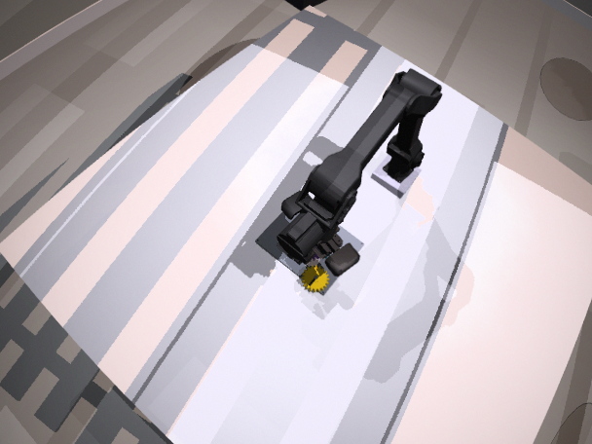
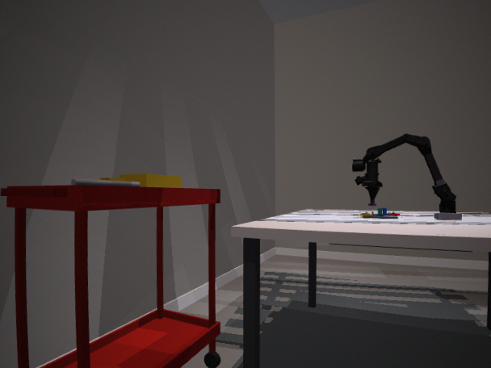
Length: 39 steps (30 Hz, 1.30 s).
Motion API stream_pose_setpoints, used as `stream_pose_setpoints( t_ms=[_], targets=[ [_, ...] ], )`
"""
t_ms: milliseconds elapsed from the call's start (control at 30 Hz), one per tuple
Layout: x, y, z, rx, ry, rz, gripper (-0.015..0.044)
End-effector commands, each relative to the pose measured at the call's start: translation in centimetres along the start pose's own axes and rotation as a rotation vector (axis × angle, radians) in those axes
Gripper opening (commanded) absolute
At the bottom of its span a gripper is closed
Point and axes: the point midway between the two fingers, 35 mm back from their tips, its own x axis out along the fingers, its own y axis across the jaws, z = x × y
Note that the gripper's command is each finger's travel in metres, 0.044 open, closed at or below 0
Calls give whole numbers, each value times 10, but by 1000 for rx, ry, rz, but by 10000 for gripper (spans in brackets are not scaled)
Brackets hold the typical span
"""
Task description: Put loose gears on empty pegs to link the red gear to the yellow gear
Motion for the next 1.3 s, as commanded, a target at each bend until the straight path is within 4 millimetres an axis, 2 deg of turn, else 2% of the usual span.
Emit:
stream_pose_setpoints(
  t_ms=[0, 167, 333, 533, 1000, 1133, 1267],
  targets=[
    [6, 0, -1, -61, 5, -4, 0],
    [14, -1, -1, -139, 5, -3, 0],
    [22, -1, -1, -138, 5, -4, 0],
    [29, -1, 0, -55, 5, -4, 0],
    [48, -1, -1, 281, 4, -5, 0],
    [45, -1, -1, 299, 4, -5, 0],
    [45, -1, 0, 246, 4, -5, 0]
  ],
)
